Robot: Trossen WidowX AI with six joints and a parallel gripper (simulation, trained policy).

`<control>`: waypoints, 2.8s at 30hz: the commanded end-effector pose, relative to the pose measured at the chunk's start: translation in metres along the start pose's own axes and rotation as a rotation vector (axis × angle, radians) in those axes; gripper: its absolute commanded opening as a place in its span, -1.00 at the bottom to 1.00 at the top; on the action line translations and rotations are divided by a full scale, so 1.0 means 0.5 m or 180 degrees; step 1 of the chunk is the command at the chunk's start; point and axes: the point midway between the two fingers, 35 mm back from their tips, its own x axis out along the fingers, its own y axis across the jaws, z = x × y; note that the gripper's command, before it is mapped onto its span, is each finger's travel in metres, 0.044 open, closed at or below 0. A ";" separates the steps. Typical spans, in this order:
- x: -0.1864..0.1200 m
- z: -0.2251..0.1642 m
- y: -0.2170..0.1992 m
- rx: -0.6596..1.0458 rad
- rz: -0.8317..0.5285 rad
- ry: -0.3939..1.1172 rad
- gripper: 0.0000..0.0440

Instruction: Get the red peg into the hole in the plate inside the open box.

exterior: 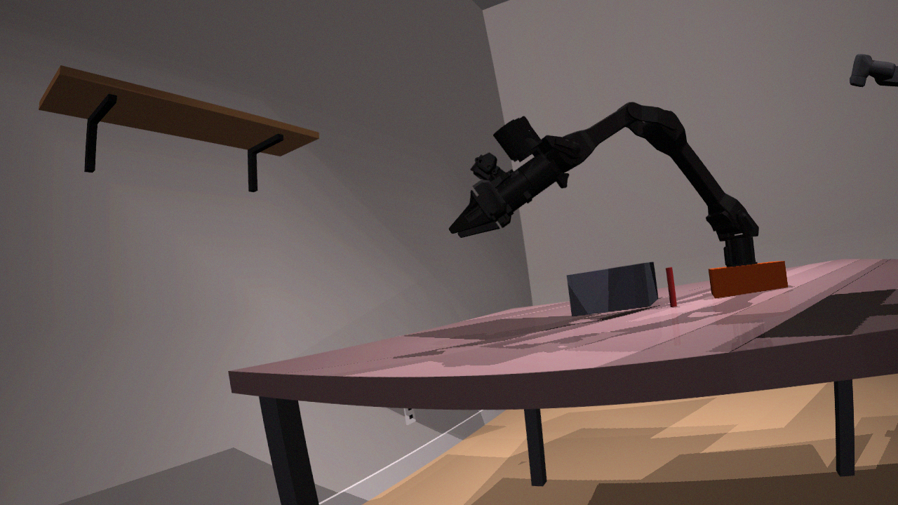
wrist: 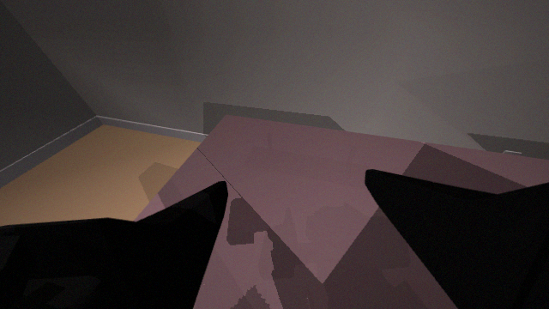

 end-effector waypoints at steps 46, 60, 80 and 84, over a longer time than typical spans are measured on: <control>-0.586 -0.409 -0.223 0.2205 -0.2046 0.3216 1.00; -0.575 -0.515 -0.236 0.2359 -0.2350 0.3311 1.00; -0.524 -0.653 -0.252 0.2410 -0.2434 0.3235 0.22; -0.525 -0.663 -0.253 0.2416 -0.2487 0.3290 -0.26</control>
